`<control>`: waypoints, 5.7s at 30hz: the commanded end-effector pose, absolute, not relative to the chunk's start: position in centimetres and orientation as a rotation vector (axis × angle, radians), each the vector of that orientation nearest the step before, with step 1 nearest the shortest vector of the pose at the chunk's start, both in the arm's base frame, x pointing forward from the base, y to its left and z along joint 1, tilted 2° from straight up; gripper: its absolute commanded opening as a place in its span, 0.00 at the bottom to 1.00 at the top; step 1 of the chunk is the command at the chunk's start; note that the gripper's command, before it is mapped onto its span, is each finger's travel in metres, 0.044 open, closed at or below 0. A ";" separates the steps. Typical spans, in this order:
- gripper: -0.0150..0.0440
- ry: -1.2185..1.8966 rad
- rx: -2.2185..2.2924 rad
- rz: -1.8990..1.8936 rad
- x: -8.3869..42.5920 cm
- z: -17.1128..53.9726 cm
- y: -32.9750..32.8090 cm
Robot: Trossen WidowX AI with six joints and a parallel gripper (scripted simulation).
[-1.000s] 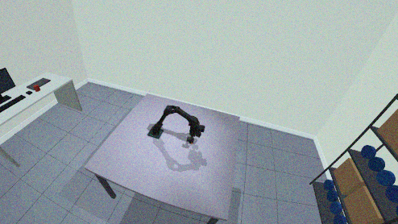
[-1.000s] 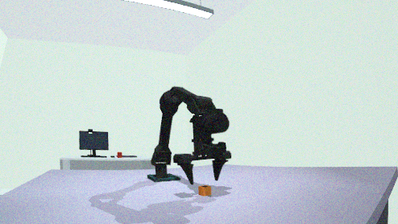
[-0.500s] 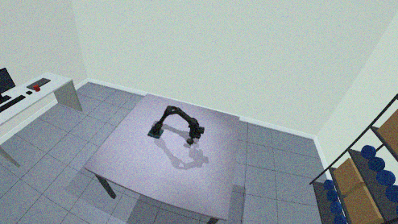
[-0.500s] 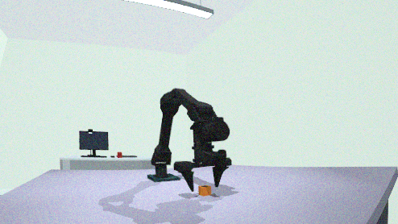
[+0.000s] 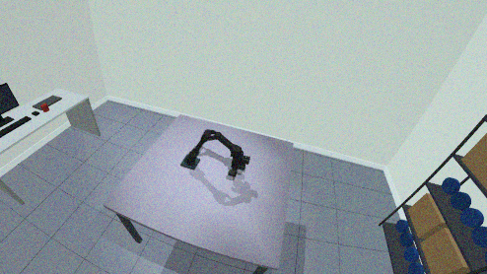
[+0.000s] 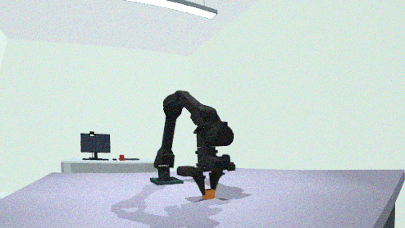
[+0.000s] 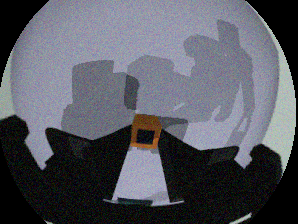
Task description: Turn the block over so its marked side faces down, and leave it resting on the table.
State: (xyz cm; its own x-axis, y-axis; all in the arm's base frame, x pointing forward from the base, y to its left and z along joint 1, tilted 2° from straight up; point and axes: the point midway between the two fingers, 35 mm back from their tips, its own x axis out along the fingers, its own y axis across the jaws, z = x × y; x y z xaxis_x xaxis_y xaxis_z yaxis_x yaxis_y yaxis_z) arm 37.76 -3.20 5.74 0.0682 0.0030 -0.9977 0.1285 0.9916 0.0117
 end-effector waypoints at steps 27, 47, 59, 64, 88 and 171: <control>0.25 1.463 0.103 -0.103 37.7 8.5 -3.3; 0.25 1.167 0.082 -0.113 37.8 7.7 -3.2; 0.25 0.992 0.073 -0.118 37.2 7.7 -3.2; 0.25 0.972 0.072 -0.119 37.3 7.5 -3.2; 0.25 0.597 0.045 -0.126 38.3 4.5 -3.2; 1.00 0.613 0.045 -0.125 38.4 5.7 -3.2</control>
State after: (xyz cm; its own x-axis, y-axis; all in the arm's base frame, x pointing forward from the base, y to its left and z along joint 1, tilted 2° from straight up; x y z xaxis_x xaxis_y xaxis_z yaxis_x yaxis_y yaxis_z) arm 37.60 -3.19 4.37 0.8497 -0.1112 -0.5154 0.1333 0.9911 0.0059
